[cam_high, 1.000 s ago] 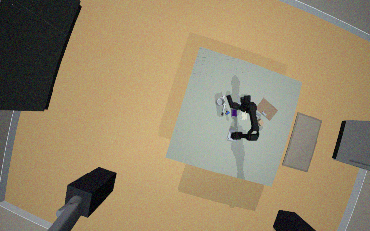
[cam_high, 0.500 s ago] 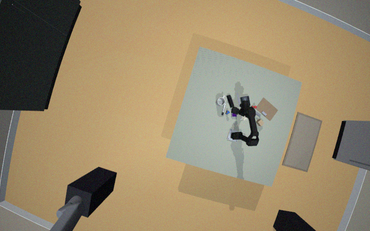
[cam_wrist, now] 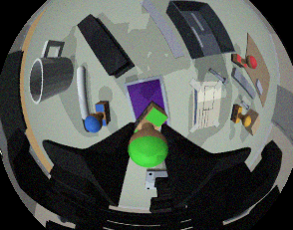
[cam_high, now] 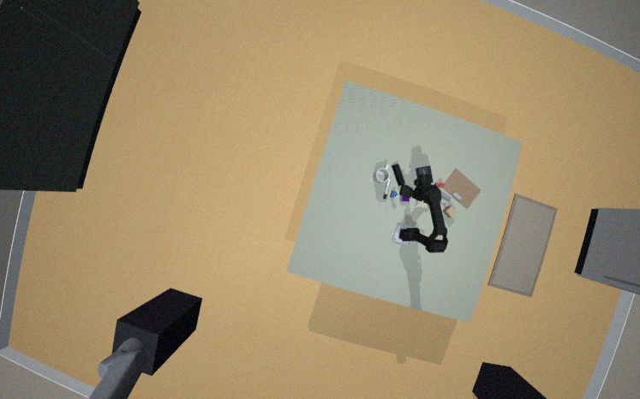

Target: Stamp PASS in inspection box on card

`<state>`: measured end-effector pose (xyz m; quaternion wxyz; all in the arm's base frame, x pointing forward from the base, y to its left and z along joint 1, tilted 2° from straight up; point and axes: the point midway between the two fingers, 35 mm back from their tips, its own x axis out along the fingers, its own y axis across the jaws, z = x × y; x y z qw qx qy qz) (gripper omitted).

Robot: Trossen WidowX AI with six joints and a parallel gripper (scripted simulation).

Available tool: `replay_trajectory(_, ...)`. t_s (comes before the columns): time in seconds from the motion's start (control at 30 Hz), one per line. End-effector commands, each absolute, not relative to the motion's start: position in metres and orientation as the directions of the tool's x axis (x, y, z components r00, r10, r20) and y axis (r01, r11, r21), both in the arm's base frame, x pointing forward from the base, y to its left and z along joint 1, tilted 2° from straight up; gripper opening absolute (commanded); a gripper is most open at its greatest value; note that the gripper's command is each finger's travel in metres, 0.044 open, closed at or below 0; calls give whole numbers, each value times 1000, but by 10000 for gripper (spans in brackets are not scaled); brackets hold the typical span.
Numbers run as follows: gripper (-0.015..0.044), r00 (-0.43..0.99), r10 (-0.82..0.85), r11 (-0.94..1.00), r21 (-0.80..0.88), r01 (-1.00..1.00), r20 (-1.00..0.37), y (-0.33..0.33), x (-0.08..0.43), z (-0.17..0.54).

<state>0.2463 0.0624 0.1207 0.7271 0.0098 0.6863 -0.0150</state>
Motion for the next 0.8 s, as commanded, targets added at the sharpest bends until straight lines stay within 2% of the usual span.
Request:
replay_trajectory(0.0, 0, 52, -14, 999, -12, 40, -999, 62, 246, 115)
replay_trajectory(0.77, 0, 53, -15, 999, -13, 38, -998, 62, 247, 100)
